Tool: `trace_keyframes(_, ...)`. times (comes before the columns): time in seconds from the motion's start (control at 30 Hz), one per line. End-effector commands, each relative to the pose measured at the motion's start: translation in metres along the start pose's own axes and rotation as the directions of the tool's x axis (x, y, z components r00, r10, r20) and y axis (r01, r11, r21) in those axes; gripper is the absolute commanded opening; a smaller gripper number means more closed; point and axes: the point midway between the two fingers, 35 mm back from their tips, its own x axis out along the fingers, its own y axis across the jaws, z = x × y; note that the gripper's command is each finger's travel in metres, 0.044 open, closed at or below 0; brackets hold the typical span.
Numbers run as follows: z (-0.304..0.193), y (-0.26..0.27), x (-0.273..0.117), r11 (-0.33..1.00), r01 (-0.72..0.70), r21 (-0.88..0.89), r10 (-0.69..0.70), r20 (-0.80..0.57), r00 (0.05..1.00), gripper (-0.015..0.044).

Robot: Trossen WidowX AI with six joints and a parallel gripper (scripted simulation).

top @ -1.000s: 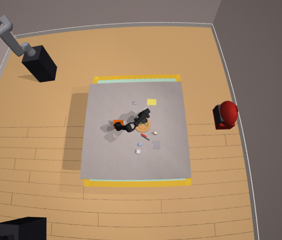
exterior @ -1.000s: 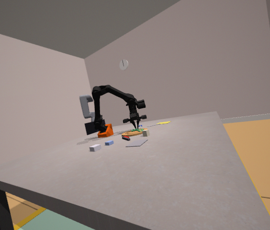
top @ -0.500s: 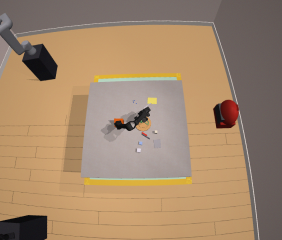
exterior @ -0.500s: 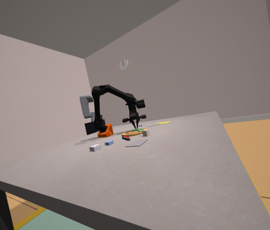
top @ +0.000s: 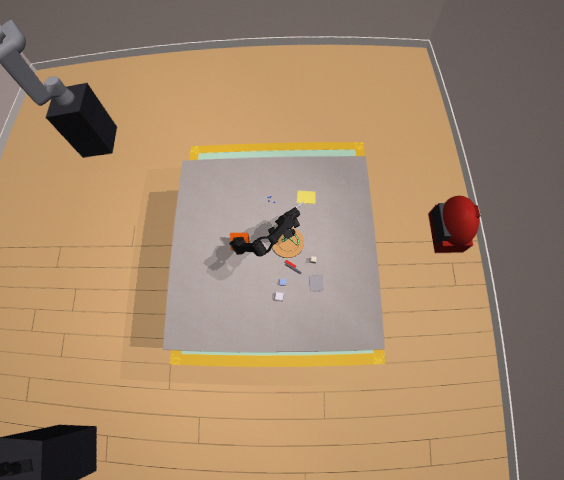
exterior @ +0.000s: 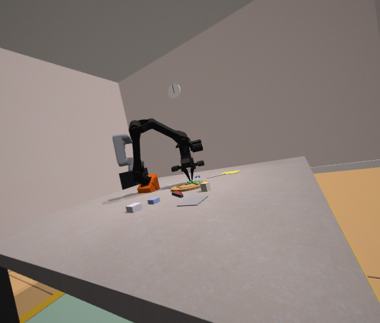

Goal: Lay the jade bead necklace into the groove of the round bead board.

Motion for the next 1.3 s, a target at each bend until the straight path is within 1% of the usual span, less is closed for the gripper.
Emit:
trace_keyframes(0.0, -0.0016, -0.0021, 0.0018, 1.0, 0.003, 0.002, -0.003, -0.003, 1.0, 0.0)
trace_keyframes(0.23, -0.0016, -0.0021, 0.0088, 1.0, 0.003, 0.002, -0.003, -0.002, 1.0, 0.0)
trace_keyframes(0.8, -0.0006, -0.0016, 0.0047, 1.0, 0.004, 0.004, -0.004, -0.002, 1.0, 0.044)
trace_keyframes(1.27, -0.0007, -0.0016, 0.0008, 1.0, 0.003, 0.002, -0.003, -0.003, 1.0, 0.044)
